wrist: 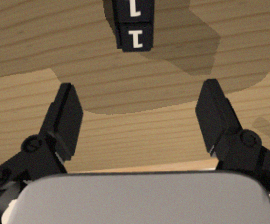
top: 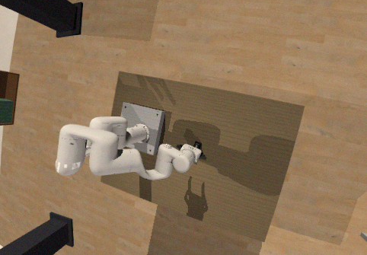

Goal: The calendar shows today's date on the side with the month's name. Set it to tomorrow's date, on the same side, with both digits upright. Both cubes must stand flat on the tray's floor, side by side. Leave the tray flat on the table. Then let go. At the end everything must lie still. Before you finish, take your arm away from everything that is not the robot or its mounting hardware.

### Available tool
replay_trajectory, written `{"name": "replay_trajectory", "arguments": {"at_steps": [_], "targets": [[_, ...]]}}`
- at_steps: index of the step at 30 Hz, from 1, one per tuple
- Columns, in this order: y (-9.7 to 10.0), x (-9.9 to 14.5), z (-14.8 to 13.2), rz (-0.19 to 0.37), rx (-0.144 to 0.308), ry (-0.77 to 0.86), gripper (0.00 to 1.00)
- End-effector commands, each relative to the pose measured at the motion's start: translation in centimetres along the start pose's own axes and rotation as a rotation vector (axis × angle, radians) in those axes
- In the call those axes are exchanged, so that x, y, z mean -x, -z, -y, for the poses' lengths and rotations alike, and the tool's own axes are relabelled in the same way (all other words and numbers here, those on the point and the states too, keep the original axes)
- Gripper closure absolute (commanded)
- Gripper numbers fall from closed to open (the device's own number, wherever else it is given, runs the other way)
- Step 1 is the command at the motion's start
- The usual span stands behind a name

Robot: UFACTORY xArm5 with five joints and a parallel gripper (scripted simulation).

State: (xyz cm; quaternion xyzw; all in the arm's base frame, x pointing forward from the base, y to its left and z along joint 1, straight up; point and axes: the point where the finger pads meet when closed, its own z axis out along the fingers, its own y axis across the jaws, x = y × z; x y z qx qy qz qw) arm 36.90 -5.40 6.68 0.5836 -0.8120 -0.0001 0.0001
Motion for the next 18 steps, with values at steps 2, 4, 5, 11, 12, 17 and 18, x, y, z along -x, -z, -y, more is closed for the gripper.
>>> {"name": "replay_trajectory", "arguments": {"at_steps": [2,4,5,11,12,17,18], "targets": [[0.2,0.0,0.1,0.001,-0.003,0.000,0.00],[0.5,0.0,0.1,0.001,-0.003,0.000,0.00],[0.7,0.0,0.1,0.001,-0.003,0.000,0.00],[2.7,0.0,0.1,0.001,-0.003,0.000,0.00],[3.1,0.0,0.1,0.001,-0.003,0.000,0.00],[4.4,0.0,0.1,0.001,-0.003,0.000,0.00],[4.8,0.0,0.1,0.001,-0.003,0.000,0.00]]}}
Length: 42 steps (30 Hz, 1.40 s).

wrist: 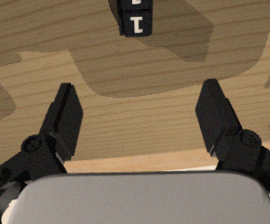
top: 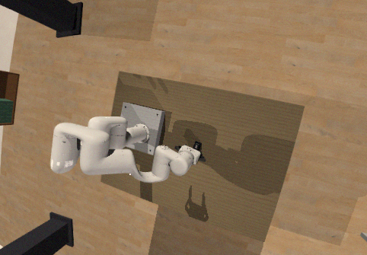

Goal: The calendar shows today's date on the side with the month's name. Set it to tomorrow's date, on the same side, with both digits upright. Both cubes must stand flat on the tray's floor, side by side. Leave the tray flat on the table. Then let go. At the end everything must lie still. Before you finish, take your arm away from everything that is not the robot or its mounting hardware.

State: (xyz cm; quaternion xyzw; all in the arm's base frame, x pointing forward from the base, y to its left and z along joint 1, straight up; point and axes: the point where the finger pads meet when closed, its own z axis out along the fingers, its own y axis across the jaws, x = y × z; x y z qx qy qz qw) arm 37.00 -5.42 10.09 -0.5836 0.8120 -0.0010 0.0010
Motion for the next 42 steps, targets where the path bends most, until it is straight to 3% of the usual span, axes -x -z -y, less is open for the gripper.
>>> {"name": "replay_trajectory", "arguments": {"at_steps": [1,9,42], "targets": [[1.8,0.0,0.0,0.000,0.000,0.000,0.00],[3.5,0.0,0.0,0.000,0.000,0.000,0.00],[3.6,0.0,0.0,0.000,0.000,0.000,0.00]]}}
